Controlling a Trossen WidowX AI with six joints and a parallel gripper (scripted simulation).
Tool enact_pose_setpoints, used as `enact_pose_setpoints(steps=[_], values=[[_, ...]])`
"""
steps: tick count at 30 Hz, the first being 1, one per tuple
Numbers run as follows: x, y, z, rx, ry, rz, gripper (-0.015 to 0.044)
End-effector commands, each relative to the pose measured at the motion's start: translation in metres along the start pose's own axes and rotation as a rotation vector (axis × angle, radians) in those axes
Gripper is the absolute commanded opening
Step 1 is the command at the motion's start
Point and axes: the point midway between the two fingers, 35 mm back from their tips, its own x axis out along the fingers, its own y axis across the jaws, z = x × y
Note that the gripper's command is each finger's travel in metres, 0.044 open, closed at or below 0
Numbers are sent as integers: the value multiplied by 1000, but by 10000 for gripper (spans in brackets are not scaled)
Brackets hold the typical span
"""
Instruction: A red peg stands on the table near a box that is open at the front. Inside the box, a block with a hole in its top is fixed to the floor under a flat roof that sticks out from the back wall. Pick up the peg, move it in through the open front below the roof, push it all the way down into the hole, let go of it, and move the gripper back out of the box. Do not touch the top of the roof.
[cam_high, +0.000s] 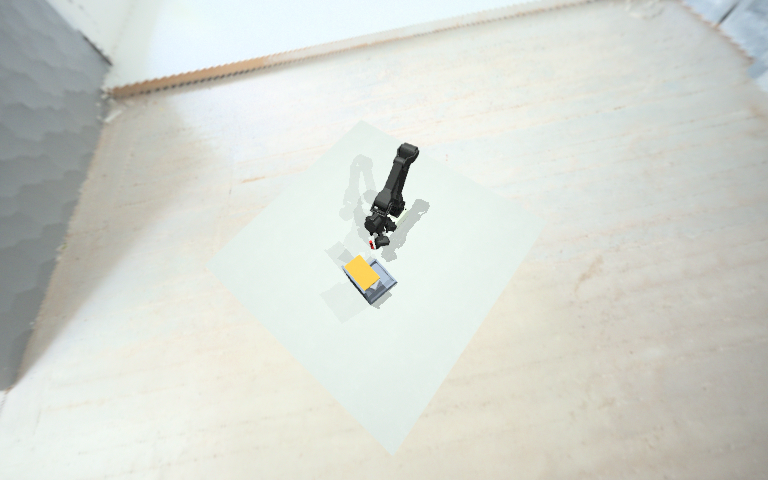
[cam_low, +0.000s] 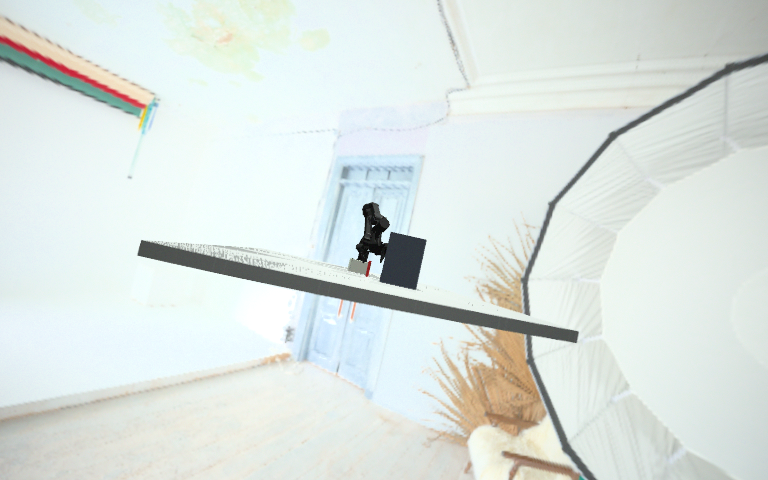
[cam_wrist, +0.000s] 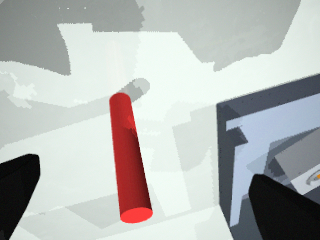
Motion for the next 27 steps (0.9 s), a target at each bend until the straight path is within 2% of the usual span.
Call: enact_pose_setpoints(steps=[1, 12, 17, 25, 27], values=[[-4, -2, -10, -86, 112, 2, 440], [-23, -10, -37, -304, 447, 39, 440], [-24, -11, -38, -314, 466, 42, 440], [-24, -10, -40, -314, 466, 42, 230], [-24, -10, -40, -314, 466, 42, 220]])
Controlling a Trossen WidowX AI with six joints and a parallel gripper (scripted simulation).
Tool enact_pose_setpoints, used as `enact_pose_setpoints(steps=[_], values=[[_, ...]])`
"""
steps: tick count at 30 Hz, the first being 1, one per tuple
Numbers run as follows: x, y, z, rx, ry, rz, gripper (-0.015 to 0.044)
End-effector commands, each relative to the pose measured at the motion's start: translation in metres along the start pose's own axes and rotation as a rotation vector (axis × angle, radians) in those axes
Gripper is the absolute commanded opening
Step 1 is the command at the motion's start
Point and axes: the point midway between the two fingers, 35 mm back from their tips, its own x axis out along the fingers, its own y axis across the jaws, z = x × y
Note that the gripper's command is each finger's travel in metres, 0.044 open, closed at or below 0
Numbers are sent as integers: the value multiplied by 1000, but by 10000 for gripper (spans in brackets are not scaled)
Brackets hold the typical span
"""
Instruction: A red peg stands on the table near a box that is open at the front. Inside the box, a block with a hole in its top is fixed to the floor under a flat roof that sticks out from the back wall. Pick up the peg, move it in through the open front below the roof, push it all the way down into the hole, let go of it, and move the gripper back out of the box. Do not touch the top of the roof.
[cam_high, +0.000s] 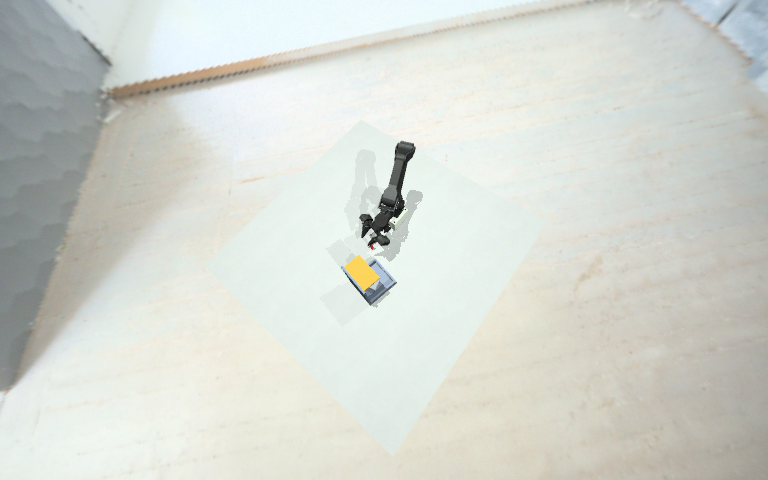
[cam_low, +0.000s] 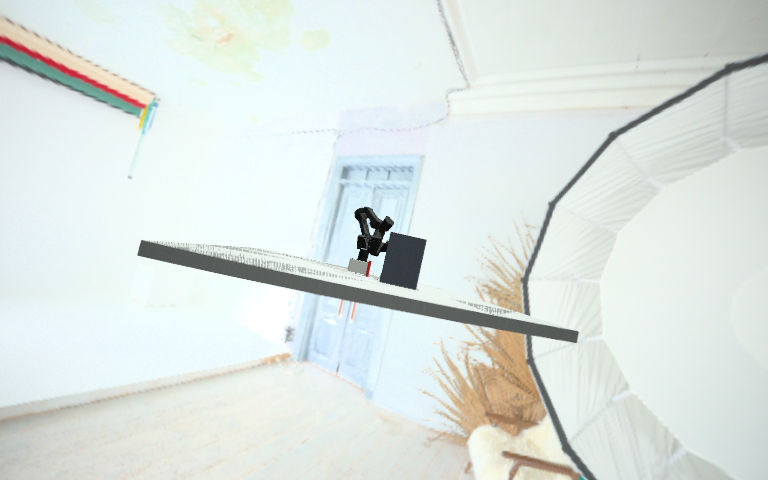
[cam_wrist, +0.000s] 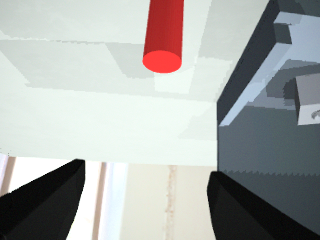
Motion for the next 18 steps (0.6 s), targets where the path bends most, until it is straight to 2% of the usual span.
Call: enact_pose_setpoints(steps=[1, 18], values=[[0, 0, -1, 0, 6, -2, 220], [12, -3, 8, 0, 6, -2, 220]])
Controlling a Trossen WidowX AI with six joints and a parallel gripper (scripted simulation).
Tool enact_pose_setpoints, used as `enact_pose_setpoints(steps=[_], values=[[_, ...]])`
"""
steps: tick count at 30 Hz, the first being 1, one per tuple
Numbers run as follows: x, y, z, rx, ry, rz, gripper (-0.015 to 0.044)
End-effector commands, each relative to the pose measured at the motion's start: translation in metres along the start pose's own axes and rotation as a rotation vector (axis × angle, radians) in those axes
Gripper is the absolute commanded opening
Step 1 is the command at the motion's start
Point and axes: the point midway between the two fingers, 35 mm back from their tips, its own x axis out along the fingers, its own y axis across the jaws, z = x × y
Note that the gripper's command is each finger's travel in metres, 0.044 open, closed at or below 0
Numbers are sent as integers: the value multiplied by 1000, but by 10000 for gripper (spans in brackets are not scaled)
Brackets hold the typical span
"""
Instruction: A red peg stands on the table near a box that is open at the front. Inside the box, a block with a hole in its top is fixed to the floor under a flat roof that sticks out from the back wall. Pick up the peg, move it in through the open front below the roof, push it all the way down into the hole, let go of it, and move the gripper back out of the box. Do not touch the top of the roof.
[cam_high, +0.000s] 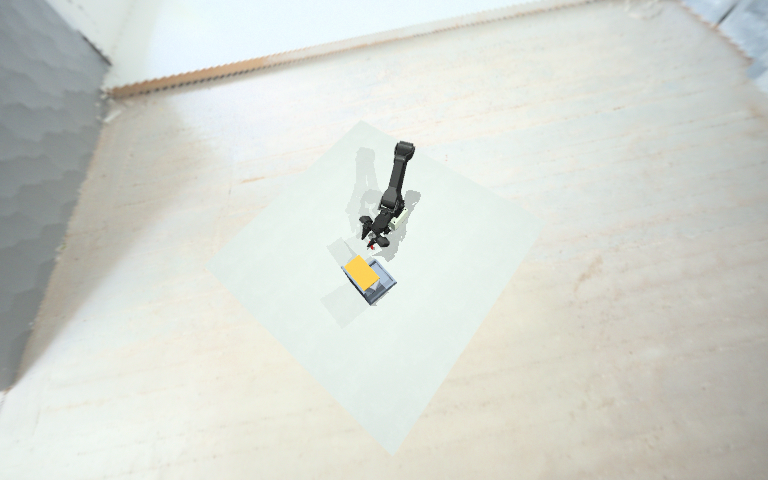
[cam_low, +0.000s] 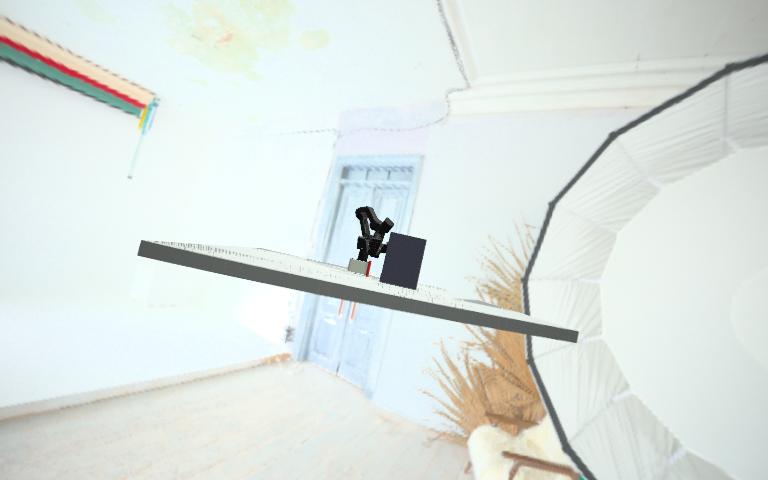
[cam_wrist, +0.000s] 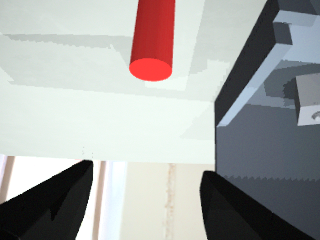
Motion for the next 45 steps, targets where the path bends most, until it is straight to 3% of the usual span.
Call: enact_pose_setpoints(steps=[1, 41, 45], values=[[6, 0, 6, -8, -10, 6, 220], [38, 4, 53, -8, -11, 7, 220], [37, 3, 51, -7, -6, 1, 115]])
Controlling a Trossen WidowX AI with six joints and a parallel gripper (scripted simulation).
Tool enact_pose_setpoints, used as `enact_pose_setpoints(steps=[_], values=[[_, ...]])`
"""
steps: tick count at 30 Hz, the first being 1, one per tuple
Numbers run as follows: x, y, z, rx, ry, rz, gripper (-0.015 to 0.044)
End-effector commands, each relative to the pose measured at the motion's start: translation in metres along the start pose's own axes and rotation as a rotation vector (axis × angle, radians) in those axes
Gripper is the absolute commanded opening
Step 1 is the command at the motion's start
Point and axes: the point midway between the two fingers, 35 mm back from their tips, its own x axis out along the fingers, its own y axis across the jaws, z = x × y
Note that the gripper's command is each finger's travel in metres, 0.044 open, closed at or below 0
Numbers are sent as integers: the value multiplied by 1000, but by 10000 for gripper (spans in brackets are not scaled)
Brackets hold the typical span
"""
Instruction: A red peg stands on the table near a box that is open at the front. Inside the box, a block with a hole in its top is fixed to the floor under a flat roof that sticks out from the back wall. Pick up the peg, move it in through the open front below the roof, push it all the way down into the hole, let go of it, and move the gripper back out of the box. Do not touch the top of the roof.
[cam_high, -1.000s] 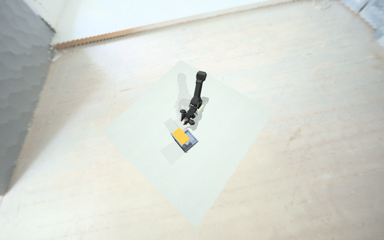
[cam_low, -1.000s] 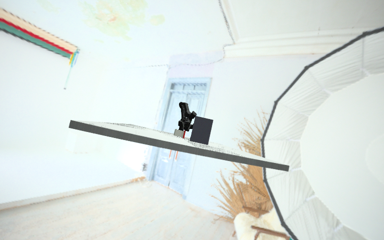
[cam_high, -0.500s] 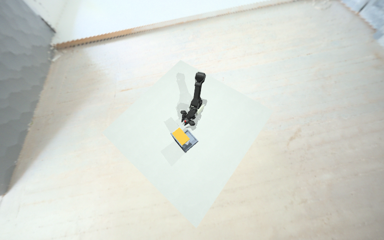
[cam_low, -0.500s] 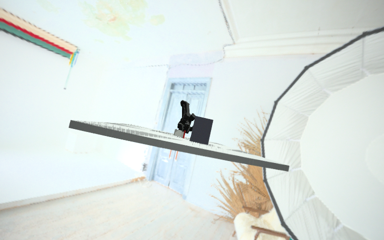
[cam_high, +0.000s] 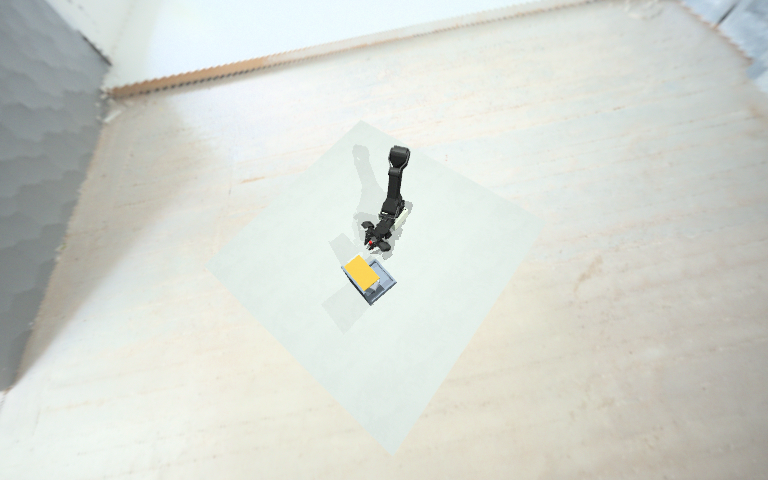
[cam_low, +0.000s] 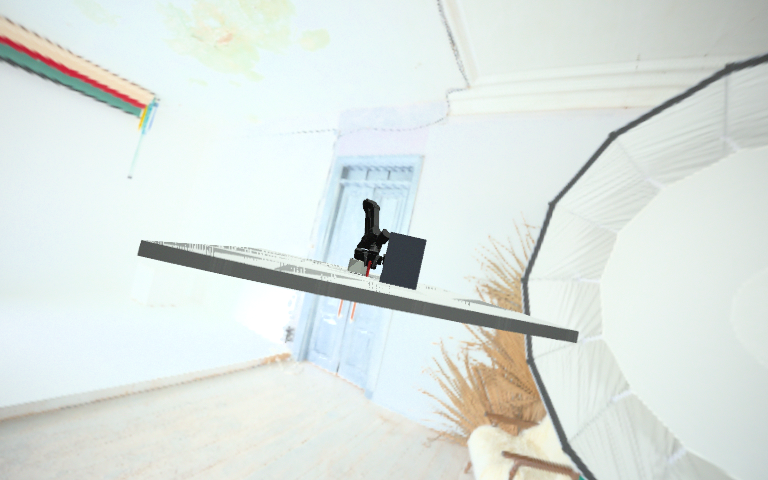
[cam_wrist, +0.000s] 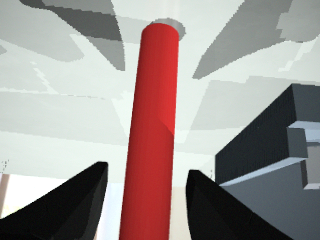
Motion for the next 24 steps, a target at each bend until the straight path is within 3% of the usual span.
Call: enact_pose_setpoints(steps=[1, 11, 24], values=[[0, 0, -1, 1, 2, 0, 89], [0, 0, -1, 1, 2, 0, 3], [-5, -2, -10, 1, 1, 1, 0]])
